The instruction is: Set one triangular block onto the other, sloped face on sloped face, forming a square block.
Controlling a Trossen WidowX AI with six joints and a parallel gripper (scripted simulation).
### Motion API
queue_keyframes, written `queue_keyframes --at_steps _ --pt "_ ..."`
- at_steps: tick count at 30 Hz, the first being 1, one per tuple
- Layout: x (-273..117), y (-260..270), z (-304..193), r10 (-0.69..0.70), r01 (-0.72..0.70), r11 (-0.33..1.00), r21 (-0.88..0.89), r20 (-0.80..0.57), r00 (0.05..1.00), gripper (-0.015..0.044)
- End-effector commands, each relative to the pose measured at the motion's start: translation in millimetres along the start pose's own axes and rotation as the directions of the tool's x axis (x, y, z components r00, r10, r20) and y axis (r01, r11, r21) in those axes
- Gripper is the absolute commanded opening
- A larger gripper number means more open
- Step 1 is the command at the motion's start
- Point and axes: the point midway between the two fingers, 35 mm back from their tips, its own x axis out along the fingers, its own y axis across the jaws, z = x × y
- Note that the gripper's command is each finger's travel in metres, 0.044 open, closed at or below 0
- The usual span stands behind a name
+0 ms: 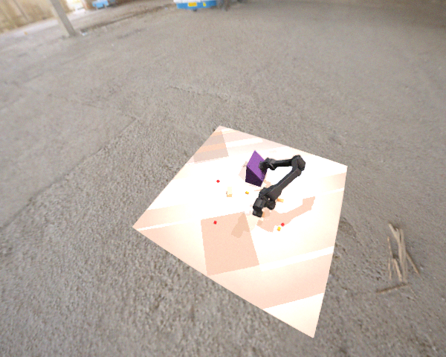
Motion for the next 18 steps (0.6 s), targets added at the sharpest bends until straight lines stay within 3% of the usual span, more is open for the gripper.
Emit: queue_keyframes --at_steps 1,5,10,14,18 --pt "-0.5 1.0 -8.3 0.031 -0.04 0.951 0.306 0.036 0.999 0.044" --pt "-3.8 2.2 -16.8 0.067 -0.116 0.684 0.72 0.097 0.993 0.044" --pt "-9.2 2.5 -26.6 0.093 -0.192 0.12 0.974 0.181 0.979 0.044" --pt "-14.4 1.6 -34.2 0.099 -0.198 -0.378 0.904 0.252 0.963 0.044" --pt "-20.4 -0.4 -42.0 0.091 -0.135 -0.781 0.61 0.324 0.942 0.044"
